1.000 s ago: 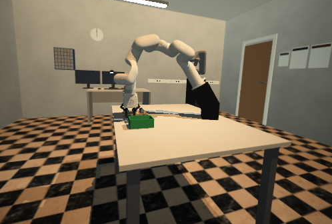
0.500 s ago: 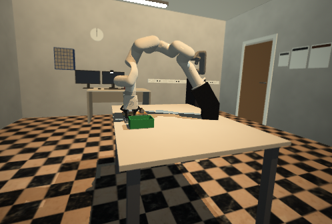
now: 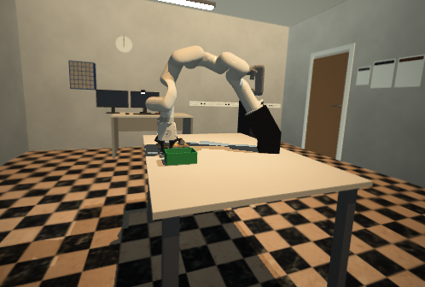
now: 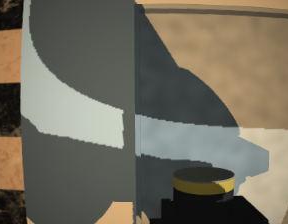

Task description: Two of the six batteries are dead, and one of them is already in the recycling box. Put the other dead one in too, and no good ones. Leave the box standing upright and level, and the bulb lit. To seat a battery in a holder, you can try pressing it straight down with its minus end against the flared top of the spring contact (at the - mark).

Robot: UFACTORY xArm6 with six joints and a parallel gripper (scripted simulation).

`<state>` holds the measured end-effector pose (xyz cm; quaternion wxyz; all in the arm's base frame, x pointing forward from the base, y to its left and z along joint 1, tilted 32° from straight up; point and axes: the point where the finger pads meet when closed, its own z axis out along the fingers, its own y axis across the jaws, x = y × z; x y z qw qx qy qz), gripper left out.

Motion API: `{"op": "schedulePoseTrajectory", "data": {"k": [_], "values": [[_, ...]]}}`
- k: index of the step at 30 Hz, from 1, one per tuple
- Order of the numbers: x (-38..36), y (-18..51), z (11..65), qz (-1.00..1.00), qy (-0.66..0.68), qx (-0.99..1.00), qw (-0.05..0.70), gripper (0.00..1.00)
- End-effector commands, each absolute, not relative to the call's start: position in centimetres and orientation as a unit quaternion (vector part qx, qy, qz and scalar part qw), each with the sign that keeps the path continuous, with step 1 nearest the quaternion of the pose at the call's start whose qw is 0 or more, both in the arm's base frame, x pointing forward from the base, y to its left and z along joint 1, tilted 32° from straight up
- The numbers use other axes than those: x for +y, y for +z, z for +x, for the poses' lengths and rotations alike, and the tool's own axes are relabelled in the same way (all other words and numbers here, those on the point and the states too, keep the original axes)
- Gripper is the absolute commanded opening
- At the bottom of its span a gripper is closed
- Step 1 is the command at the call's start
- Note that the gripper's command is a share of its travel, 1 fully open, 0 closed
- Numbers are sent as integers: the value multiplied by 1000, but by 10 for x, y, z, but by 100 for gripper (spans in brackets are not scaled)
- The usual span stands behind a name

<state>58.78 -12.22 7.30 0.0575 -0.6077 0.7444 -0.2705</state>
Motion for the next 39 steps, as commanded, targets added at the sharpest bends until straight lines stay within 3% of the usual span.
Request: {"op": "schedulePoseTrajectory", "data": {"k": [1,25,39], "values": [[-122,75,589,-608,-271,744,59,28],[-122,75,588,-608,-271,744,59,28],[-108,111,571,-608,-271,744,59,28]]}}
